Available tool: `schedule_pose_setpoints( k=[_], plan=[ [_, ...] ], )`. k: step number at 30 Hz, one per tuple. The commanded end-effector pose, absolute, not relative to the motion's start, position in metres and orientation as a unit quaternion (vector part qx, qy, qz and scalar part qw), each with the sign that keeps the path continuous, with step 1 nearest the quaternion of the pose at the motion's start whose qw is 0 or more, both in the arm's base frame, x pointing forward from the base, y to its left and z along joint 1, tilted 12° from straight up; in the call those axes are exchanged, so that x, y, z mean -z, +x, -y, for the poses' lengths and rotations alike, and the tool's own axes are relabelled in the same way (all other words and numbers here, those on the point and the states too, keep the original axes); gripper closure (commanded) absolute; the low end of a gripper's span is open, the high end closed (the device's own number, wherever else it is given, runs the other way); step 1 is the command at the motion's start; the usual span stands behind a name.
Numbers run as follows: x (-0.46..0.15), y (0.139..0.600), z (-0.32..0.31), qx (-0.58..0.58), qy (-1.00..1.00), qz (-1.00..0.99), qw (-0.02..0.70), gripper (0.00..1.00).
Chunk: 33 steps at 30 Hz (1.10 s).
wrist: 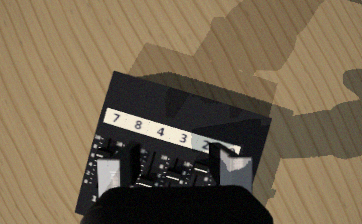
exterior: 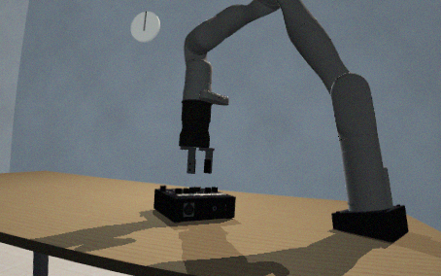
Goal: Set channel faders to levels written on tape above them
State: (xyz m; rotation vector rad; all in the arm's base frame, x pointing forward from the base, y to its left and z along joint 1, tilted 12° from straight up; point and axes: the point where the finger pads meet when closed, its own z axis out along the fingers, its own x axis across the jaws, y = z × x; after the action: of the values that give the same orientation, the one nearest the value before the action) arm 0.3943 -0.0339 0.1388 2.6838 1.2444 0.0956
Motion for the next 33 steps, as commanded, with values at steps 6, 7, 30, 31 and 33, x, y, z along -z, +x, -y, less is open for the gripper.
schedule_pose_setpoints(
  k=[6, 7, 30, 31, 33],
  plan=[
    [-0.1355, 0.3977, 0.0334, -0.040, 0.931, -0.352, 0.091, 0.00],
    [-0.1351, 0.3981, 0.0335, -0.040, 0.934, -0.344, 0.091, 0.00],
    [-0.1323, 0.4017, 0.0351, -0.047, 0.955, -0.279, 0.090, 0.00],
    [-0.1323, 0.4017, 0.0351, -0.047, 0.955, -0.279, 0.090, 0.00],
    [-0.1323, 0.4017, 0.0351, -0.047, 0.955, -0.279, 0.090, 0.00]
  ],
)
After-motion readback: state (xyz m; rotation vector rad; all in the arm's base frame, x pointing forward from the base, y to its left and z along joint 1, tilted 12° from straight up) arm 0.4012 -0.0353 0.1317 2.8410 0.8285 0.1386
